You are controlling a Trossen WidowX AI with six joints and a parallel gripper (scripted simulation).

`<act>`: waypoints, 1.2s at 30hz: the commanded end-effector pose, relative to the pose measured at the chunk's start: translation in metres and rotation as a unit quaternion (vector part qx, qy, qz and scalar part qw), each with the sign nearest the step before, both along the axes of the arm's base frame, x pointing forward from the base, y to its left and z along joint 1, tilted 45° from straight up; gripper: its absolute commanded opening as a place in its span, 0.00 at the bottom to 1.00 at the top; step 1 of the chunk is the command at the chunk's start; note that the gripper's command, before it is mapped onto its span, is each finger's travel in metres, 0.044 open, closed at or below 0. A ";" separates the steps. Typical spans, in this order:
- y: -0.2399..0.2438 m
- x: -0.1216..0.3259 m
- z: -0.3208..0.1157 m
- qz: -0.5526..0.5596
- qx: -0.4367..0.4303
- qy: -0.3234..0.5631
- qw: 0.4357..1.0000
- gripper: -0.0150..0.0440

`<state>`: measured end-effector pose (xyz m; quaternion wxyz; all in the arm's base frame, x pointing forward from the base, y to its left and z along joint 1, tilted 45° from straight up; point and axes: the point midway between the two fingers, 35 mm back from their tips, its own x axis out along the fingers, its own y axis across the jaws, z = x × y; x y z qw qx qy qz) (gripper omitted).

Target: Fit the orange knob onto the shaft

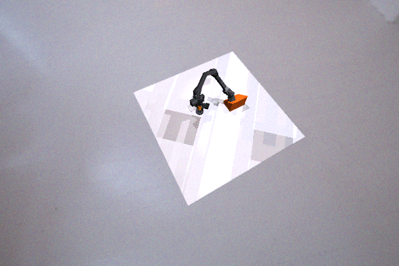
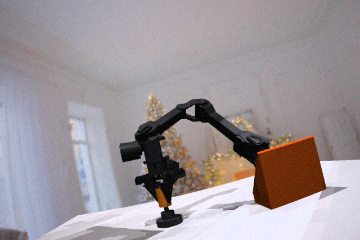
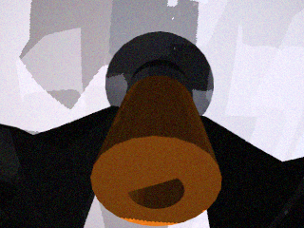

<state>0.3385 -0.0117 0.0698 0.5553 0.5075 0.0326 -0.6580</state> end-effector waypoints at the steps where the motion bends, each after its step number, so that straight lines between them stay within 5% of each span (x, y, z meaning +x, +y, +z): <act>1: -0.001 0.000 -0.001 -0.001 0.001 -0.002 1.000 0.25; 27: 0.002 -0.002 0.002 -0.001 0.001 -0.002 1.000 0.25; 36: 0.000 0.001 0.001 -0.075 0.015 -0.075 0.994 0.25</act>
